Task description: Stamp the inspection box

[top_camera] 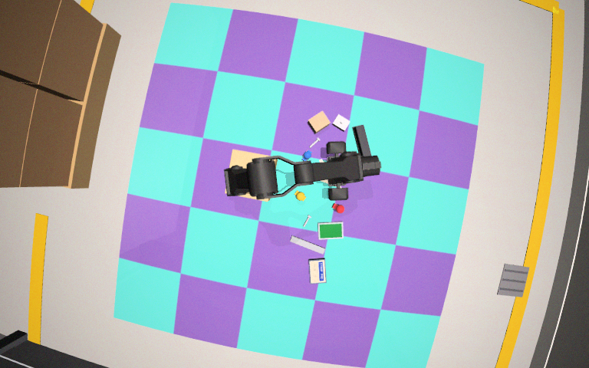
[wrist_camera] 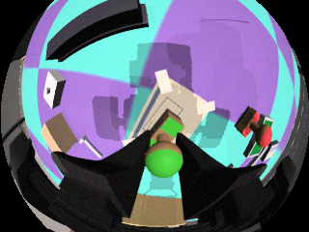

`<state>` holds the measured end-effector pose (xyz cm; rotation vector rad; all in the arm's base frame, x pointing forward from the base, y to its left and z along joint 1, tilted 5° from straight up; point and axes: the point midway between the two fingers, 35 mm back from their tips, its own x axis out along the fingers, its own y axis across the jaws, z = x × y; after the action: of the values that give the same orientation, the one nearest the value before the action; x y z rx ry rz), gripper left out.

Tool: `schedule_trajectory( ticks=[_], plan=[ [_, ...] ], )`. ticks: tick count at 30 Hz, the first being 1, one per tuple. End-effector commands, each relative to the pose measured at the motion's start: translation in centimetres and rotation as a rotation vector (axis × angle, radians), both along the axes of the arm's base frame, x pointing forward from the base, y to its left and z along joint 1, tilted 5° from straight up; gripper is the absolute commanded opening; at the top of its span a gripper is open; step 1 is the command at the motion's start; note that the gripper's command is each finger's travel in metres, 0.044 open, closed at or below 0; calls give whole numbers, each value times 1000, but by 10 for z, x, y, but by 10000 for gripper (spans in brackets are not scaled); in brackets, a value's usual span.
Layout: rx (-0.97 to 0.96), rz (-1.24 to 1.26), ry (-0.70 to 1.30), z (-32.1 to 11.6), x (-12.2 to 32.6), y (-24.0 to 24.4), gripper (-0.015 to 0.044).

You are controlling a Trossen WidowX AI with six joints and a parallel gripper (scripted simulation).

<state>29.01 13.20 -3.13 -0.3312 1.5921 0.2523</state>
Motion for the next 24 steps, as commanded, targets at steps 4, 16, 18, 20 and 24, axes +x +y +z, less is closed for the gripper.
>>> schedule_trajectory(
  ticks=[4,16,18,20,24],
  plan=[
    [8,-5,-13,14,5,3,0],
    [8,-5,-13,33,6,4,0],
    [8,-5,-13,37,6,4,0],
    [8,-5,-13,40,6,4,0],
    [8,-5,-13,46,6,4,0]
  ],
)
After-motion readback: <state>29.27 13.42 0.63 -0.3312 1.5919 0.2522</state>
